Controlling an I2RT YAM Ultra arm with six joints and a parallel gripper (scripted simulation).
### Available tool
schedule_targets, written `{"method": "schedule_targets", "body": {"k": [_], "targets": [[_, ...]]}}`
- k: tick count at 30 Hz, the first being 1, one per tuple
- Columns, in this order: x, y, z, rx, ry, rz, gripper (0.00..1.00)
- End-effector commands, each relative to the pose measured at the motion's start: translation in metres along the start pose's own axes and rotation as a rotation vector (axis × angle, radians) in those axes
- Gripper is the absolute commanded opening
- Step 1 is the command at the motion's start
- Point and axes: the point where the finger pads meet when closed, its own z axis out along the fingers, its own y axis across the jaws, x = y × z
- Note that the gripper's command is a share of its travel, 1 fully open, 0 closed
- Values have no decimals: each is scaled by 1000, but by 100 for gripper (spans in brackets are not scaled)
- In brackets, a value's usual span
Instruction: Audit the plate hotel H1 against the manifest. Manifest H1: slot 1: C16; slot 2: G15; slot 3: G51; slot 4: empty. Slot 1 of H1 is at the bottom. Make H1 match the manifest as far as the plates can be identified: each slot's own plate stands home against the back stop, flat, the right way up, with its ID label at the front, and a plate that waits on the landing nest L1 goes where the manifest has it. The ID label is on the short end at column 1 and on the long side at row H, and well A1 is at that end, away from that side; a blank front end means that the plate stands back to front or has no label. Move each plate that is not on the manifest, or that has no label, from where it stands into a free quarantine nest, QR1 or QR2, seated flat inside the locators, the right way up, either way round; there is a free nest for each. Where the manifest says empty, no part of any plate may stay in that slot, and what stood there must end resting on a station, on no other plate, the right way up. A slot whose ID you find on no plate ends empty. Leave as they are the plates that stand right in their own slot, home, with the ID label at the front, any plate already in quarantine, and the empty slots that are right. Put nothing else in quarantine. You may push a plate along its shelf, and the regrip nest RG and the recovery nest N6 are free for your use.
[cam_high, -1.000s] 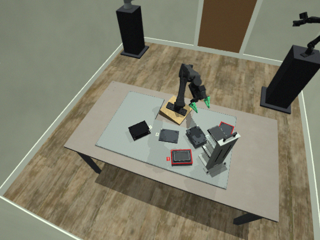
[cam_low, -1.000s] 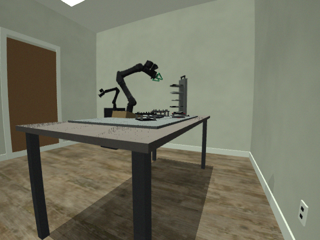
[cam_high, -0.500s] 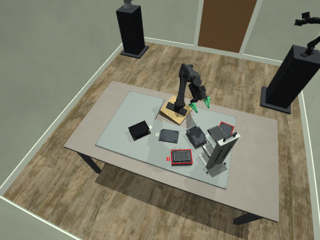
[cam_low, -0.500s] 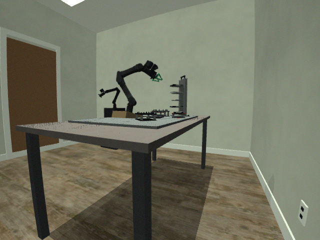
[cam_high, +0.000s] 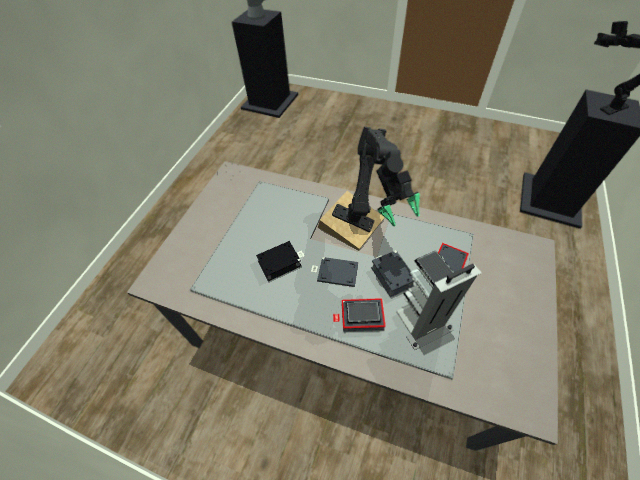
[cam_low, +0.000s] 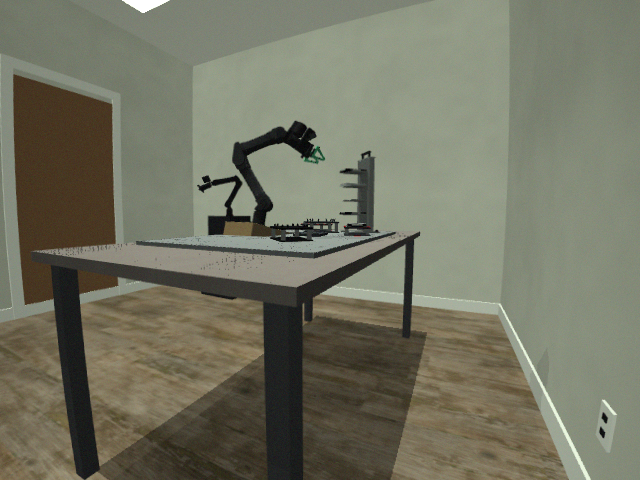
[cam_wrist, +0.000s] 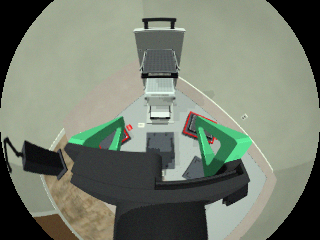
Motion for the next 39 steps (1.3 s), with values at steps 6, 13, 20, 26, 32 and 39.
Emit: {"method": "schedule_targets", "body": {"k": [6, 13, 20, 26, 32, 39], "targets": [[-14, 3, -13, 8, -47, -23, 100], [-17, 3, -8, 7, -53, -25, 100], [1, -1, 18, -1, 0, 3, 100], [0, 1, 18, -1, -18, -5, 100], [0, 2, 28, -1, -20, -6, 100], [6, -1, 45, -1, 3, 3, 100]]}}
